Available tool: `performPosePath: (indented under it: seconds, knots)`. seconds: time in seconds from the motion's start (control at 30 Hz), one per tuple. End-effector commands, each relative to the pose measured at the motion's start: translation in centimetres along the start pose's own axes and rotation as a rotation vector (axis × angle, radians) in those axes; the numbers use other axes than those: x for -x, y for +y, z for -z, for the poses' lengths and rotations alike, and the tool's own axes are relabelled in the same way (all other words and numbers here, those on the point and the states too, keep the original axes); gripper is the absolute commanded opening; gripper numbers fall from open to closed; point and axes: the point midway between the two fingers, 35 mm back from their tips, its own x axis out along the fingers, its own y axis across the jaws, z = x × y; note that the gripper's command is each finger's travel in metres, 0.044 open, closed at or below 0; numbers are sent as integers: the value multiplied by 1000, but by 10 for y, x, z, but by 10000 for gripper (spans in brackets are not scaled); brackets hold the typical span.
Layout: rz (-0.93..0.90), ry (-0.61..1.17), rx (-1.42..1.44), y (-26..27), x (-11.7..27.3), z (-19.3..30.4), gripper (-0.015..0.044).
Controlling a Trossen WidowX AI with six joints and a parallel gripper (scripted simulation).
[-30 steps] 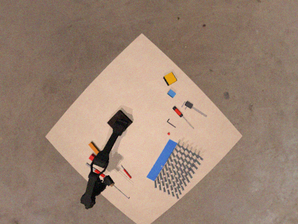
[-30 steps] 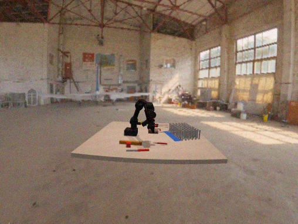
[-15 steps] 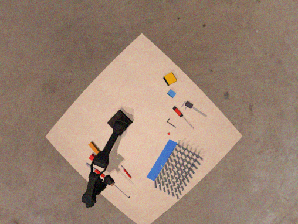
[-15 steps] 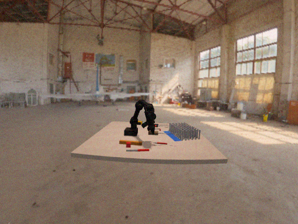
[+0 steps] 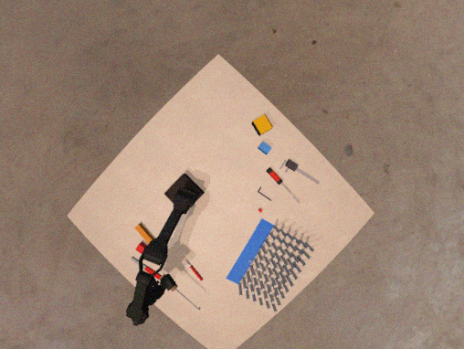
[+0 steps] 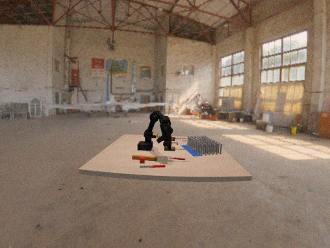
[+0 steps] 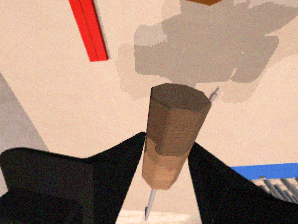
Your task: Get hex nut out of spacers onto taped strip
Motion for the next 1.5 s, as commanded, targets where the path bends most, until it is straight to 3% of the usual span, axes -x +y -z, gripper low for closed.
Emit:
performPosePath:
  seconds: [0.0, 1.47]
  knots:
    - [7, 5, 2, 0, -5, -1, 0]
    - [7, 5, 2, 6, -40, -10, 0]
